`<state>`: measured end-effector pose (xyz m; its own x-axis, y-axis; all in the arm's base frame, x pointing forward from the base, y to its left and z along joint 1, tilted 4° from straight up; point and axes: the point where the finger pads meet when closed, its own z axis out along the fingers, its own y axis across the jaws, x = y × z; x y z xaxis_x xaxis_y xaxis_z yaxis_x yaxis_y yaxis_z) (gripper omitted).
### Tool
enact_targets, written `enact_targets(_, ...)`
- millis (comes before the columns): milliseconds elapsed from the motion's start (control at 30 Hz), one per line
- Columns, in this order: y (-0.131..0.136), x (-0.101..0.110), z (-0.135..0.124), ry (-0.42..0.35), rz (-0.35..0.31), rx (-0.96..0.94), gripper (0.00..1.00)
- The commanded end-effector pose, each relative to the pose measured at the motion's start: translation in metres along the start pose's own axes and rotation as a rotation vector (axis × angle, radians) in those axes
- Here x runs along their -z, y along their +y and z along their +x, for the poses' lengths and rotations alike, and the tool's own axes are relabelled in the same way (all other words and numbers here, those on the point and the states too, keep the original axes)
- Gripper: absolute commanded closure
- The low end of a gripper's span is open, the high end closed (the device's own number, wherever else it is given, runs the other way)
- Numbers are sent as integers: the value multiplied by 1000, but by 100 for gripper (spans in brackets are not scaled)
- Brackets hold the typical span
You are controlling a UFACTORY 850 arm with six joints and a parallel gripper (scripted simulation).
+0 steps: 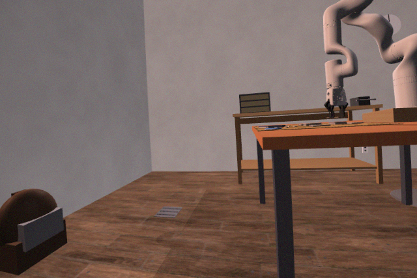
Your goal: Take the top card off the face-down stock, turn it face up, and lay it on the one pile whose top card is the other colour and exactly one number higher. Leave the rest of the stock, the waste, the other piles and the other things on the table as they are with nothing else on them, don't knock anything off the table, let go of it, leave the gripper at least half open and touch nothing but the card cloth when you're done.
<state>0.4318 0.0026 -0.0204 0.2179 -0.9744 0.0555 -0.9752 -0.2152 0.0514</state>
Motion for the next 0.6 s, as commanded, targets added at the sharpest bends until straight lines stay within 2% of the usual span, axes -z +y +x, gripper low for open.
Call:
enact_targets(0,-3,1,14,0,1,76,39)
enact_targets(433,-10,2,67,0,1,372,39)
enact_targets(567,-12,3,76,0,1,421,39)
